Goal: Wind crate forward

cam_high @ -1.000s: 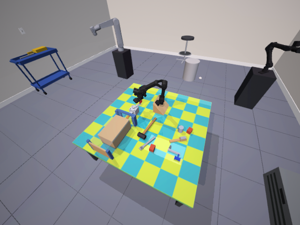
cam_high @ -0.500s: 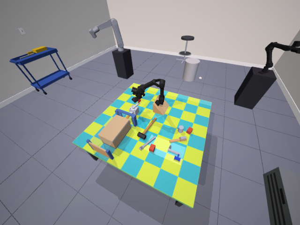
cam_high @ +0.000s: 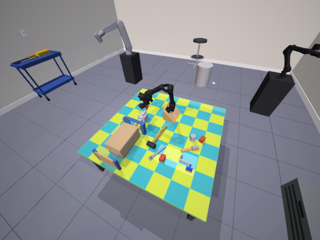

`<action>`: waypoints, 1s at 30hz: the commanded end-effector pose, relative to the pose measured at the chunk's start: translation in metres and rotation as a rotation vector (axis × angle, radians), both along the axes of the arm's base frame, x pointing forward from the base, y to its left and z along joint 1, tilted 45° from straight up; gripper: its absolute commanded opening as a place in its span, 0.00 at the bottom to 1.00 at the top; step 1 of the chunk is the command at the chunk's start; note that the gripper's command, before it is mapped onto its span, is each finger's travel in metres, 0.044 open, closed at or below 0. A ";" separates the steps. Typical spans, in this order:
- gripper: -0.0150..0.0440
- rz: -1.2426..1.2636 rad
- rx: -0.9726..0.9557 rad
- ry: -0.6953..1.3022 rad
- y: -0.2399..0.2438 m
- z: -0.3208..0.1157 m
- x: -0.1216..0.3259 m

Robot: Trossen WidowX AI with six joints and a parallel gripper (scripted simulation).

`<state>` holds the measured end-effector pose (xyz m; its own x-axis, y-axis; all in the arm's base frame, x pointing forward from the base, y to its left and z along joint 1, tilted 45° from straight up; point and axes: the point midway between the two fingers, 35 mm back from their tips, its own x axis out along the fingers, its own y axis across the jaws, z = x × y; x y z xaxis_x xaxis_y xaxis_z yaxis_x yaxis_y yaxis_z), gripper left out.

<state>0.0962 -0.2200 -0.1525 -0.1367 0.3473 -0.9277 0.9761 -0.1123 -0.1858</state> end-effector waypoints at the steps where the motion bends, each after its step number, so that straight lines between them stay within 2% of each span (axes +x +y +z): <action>1: 0.25 0.003 -0.037 -0.022 -0.019 -0.014 0.011; 30: 0.25 0.003 -0.039 -0.024 -0.039 -0.033 0.031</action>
<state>0.1121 -0.2497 -0.1791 -0.1478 0.3279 -0.9331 0.9749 -0.1107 -0.1933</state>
